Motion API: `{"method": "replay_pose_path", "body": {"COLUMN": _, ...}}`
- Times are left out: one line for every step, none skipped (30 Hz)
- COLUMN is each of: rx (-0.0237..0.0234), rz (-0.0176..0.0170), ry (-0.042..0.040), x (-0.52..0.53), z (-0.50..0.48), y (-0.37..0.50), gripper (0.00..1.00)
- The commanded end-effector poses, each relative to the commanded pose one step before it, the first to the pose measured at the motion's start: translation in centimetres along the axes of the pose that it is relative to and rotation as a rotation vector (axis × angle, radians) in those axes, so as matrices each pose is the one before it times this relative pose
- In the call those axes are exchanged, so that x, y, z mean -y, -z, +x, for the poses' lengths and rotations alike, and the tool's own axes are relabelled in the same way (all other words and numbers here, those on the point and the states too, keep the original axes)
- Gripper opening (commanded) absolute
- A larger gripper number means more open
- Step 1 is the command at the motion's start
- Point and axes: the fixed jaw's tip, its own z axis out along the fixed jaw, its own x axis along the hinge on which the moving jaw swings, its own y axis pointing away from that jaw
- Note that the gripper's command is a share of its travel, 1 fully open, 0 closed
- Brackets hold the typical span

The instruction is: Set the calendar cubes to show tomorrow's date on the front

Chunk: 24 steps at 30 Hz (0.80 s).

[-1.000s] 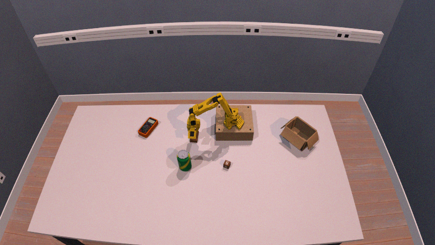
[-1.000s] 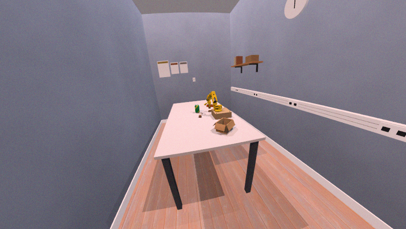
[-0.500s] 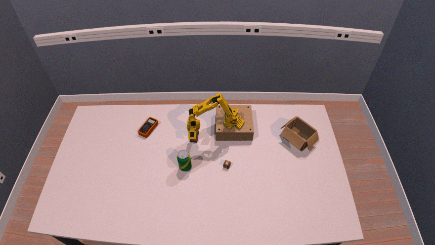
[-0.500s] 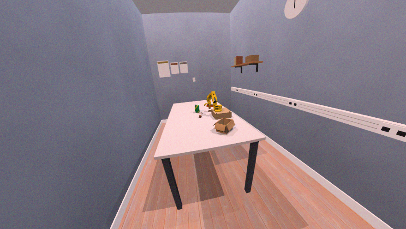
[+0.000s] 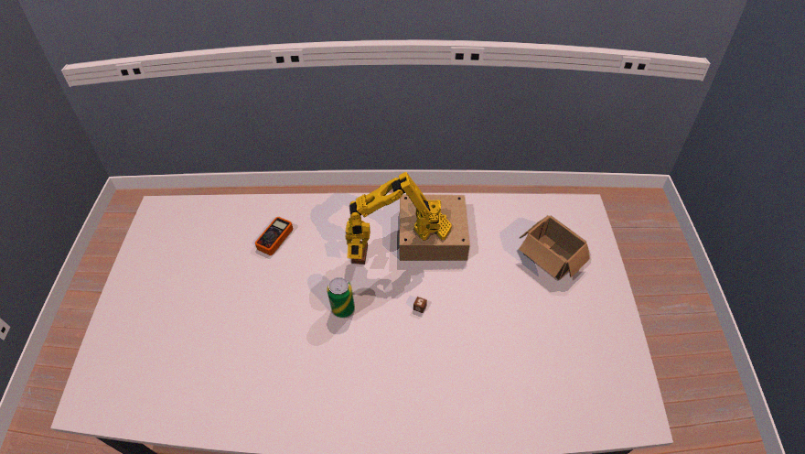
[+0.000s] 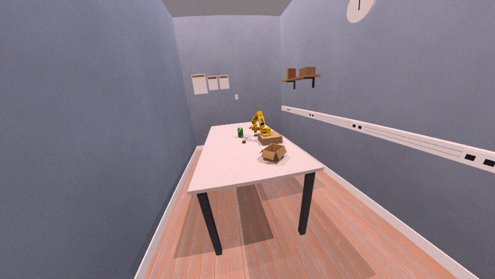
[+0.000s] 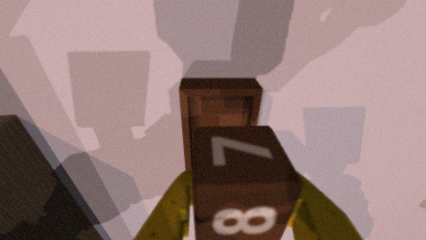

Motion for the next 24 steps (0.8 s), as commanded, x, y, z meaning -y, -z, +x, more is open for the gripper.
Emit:
{"method": "replay_pose_path", "body": {"rx": -0.00073, "rz": -0.00976, "ry": -0.00063, "x": -0.162, "z": 0.2222, "y": -0.3657, "gripper": 0.0}}
{"method": "replay_pose_path", "body": {"rx": 0.0, "rz": 0.0, "ry": 0.0, "x": 0.0, "z": 0.0, "y": -0.0018, "gripper": 0.0}}
{"method": "replay_pose_path", "body": {"rx": 0.0, "rz": 0.0, "ry": 0.0, "x": 0.0, "z": 0.0, "y": 0.0, "gripper": 0.0}}
{"method": "replay_pose_path", "body": {"rx": 0.0, "rz": 0.0, "ry": 0.0, "x": 0.0, "z": 0.0, "y": 0.0, "gripper": 0.0}}
{"method": "replay_pose_path", "body": {"rx": -0.00002, "rz": 0.00003, "ry": 0.0, "x": 0.0, "z": 0.0004, "y": -0.0012, "gripper": 0.0}}
{"method": "replay_pose_path", "body": {"rx": 0.0, "rz": 0.0, "ry": 0.0, "x": -0.003, "z": 0.0006, "y": -0.0103, "gripper": 0.0}}
{"method": "replay_pose_path", "body": {"rx": 0.0, "rz": 0.0, "ry": 0.0, "x": -0.007, "z": 0.0017, "y": -0.0235, "gripper": 0.0}}
{"method": "replay_pose_path", "body": {"rx": 0.0, "rz": 0.0, "ry": 0.0, "x": -0.012, "z": 0.0029, "y": -0.0392, "gripper": 0.0}}
{"method": "replay_pose_path", "body": {"rx": 0.0, "rz": 0.0, "ry": -0.00003, "x": -0.017, "z": 0.004, "y": -0.0531, "gripper": 0.0}}
{"method": "replay_pose_path", "body": {"rx": 0.0, "rz": 0.0, "ry": 0.0, "x": -0.021, "z": 0.0046, "y": -0.0652, "gripper": 0.0}}
{"method": "replay_pose_path", "body": {"rx": 0.0, "rz": 0.0, "ry": -0.00003, "x": -0.023, "z": 0.0058, "y": -0.073, "gripper": 0.0}}
{"method": "replay_pose_path", "body": {"rx": 0.0, "rz": 0.0, "ry": 0.0, "x": -0.025, "z": 0.0057, "y": -0.0754, "gripper": 0.0}}
{"method": "replay_pose_path", "body": {"rx": 0.0, "rz": 0.0, "ry": -0.00003, "x": -0.025, "z": 0.0058, "y": -0.0718, "gripper": 0.0}}
{"method": "replay_pose_path", "body": {"rx": 0.0, "rz": 0.0, "ry": 0.0, "x": -0.022, "z": 0.0052, "y": -0.0646, "gripper": 0.0}}
{"method": "replay_pose_path", "body": {"rx": 0.0, "rz": 0.0, "ry": 0.0, "x": -0.018, "z": 0.004, "y": -0.0531, "gripper": 0.0}}
{"method": "replay_pose_path", "body": {"rx": 0.0, "rz": 0.0, "ry": -0.00003, "x": -0.014, "z": 0.0035, "y": -0.038, "gripper": 0.0}}
{"method": "replay_pose_path", "body": {"rx": 0.0, "rz": 0.0, "ry": 0.0, "x": -0.008, "z": 0.0017, "y": -0.0235, "gripper": 0.0}}
{"method": "replay_pose_path", "body": {"rx": 0.0, "rz": 0.0, "ry": 0.0, "x": -0.003, "z": 0.0012, "y": -0.0097, "gripper": 0.0}}
{"method": "replay_pose_path", "body": {"rx": 0.0, "rz": 0.0, "ry": 0.0, "x": -0.001, "z": 0.0, "y": -0.0018, "gripper": 0.0}}
{"method": "replay_pose_path", "body": {"rx": 0.0, "rz": 0.0, "ry": 0.0, "x": 0.0, "z": 0.0, "y": 0.0, "gripper": 0.0}}
{"method": "replay_pose_path", "body": {"rx": 0.0, "rz": 0.0, "ry": 0.0, "x": 0.0, "z": 0.0, "y": 0.0, "gripper": 0.0}}
{"method": "replay_pose_path", "body": {"rx": 0.00002, "rz": -0.00001, "ry": 0.0, "x": 0.0, "z": -0.0002, "y": -0.0014, "gripper": 0.0}}
{"method": "replay_pose_path", "body": {"rx": 0.0, "rz": 0.0, "ry": 0.0, "x": -0.002, "z": 0.0006, "y": -0.0102, "gripper": 0.0}}
{"method": "replay_pose_path", "body": {"rx": 0.0, "rz": 0.0, "ry": 0.0, "x": -0.004, "z": 0.0005, "y": -0.0235, "gripper": 0.0}}
